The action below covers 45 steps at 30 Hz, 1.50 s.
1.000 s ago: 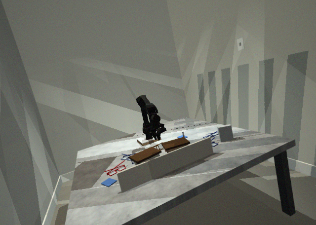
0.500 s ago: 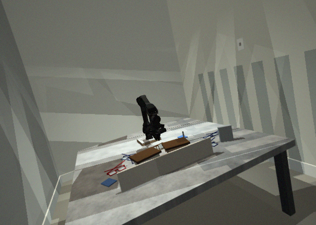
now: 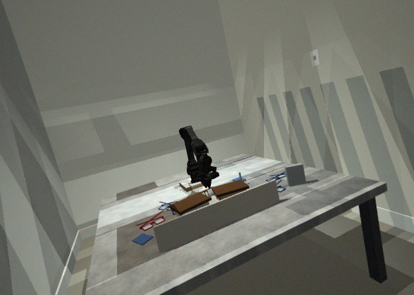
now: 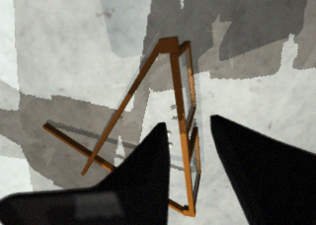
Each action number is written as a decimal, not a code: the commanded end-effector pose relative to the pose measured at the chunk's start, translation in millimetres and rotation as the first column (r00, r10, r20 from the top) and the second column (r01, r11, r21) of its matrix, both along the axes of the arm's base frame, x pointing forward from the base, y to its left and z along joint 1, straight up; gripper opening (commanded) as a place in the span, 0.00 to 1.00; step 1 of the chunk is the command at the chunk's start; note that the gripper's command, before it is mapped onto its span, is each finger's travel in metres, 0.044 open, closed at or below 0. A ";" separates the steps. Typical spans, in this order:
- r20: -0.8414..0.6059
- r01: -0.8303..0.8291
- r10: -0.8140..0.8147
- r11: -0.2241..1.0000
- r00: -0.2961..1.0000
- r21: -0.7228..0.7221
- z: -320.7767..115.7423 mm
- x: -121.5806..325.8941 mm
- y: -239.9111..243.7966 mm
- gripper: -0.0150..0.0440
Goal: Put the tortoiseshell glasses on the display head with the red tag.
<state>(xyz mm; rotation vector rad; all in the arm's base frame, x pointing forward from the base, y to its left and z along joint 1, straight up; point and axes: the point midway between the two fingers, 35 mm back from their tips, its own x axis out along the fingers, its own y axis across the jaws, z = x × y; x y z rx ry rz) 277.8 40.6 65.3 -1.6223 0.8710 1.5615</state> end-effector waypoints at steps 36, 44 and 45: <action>-0.009 0.004 -0.004 1.000 1.000 -0.001 -31.6 -1.5 0.3 0.37; -0.009 0.004 -0.004 1.000 1.000 -0.001 -31.6 -1.5 0.3 0.28; -0.009 0.004 -0.004 1.000 1.000 -0.001 -31.6 -1.5 0.3 0.27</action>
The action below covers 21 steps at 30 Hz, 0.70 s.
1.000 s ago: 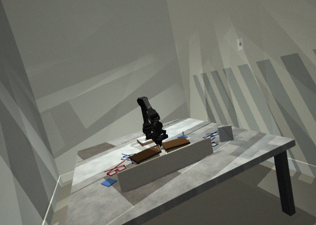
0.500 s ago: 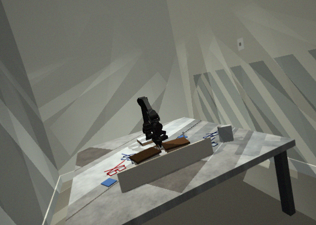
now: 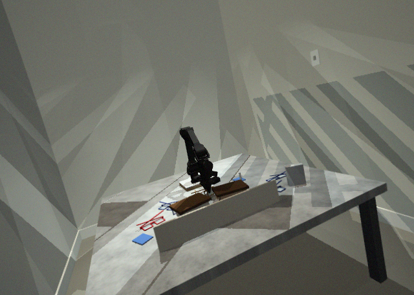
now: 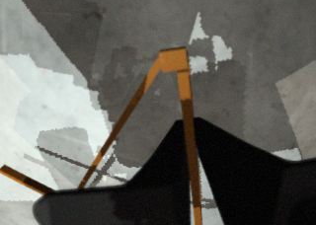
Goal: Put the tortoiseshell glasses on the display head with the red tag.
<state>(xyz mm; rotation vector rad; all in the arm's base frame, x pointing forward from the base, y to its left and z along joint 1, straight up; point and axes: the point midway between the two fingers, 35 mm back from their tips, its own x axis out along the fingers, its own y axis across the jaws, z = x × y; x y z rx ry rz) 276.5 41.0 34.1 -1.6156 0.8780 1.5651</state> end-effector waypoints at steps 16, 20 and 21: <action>-0.002 0.000 0.000 1.000 1.000 0.002 45.4 3.5 0.6 0.25; -0.002 0.000 0.000 1.000 1.000 0.003 66.1 3.9 0.8 0.25; -0.002 -0.001 0.001 1.000 1.000 0.003 70.9 3.9 0.8 0.25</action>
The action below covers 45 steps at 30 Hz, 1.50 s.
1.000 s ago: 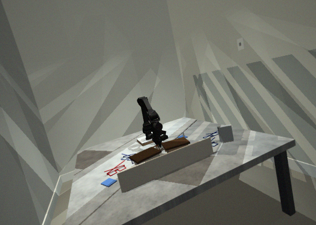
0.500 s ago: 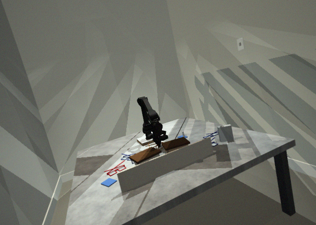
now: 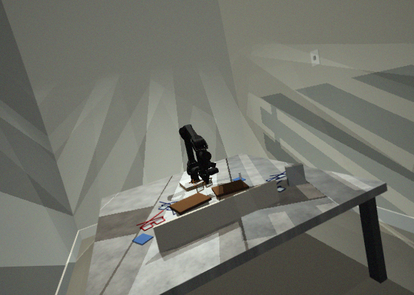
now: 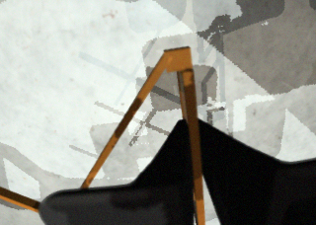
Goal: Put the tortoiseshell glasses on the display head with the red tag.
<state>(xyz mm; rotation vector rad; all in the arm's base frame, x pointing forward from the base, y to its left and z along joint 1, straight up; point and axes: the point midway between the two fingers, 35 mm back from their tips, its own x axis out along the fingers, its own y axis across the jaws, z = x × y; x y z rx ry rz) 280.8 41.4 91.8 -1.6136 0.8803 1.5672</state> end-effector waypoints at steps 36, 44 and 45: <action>0.002 -0.002 0.002 1.000 1.000 0.020 55.3 23.7 153.2 0.25; 0.001 -0.002 0.002 1.000 1.000 0.026 54.2 12.3 209.0 0.25; 0.001 -0.002 0.002 1.000 1.000 0.027 53.8 10.1 215.9 0.25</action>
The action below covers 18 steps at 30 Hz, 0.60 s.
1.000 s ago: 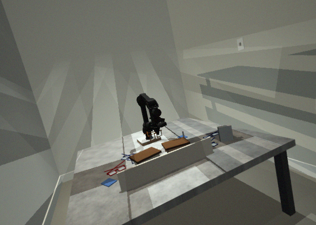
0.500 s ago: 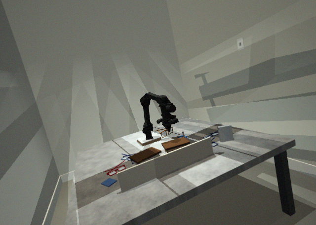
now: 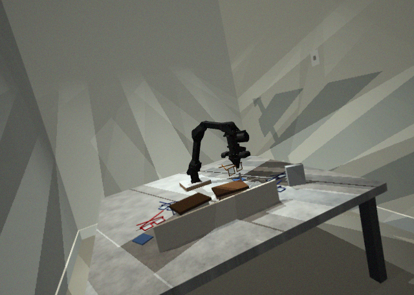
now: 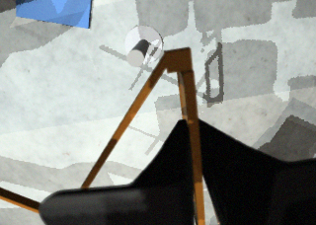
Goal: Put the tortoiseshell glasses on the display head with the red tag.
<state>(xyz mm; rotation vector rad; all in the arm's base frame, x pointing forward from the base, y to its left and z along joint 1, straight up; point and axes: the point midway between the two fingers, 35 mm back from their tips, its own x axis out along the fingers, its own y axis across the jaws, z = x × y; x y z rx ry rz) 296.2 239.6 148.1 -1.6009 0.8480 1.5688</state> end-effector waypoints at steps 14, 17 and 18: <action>-0.008 0.002 -0.002 1.000 1.000 0.002 -17.3 -16.0 50.0 0.25; -0.007 0.002 -0.002 1.000 1.000 0.002 -29.4 -15.3 50.8 0.25; -0.007 0.002 -0.002 1.000 1.000 0.002 -33.6 -15.2 51.0 0.25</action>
